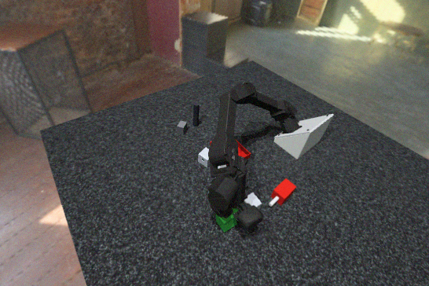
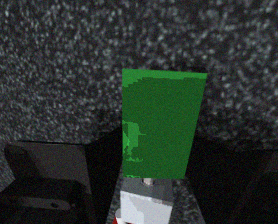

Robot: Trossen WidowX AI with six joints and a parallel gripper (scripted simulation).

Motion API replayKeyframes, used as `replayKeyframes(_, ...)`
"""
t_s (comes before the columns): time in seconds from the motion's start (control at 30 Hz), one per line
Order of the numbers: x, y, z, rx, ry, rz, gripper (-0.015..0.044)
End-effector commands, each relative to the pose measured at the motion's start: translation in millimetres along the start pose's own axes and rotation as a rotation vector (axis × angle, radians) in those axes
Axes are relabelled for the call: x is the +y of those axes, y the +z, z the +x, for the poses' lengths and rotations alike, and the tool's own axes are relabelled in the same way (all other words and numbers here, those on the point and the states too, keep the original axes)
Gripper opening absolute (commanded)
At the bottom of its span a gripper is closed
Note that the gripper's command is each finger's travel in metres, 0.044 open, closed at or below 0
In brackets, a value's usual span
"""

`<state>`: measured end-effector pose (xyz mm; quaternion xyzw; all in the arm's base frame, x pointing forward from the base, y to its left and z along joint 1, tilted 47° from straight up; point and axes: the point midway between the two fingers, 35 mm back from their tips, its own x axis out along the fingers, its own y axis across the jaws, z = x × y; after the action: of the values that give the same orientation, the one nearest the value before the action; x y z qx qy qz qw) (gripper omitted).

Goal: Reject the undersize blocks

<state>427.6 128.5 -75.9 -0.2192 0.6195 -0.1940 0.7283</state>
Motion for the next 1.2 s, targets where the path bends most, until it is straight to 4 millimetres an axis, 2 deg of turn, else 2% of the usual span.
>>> replayKeyframes(0.0, 2.3, -0.9, -7.1, -0.013, 0.010, 0.002, 0.0000)
replayKeyframes(1.17, 2.8, -10.8, -6.4, -0.012, 0.010, 0.001, 0.0000)
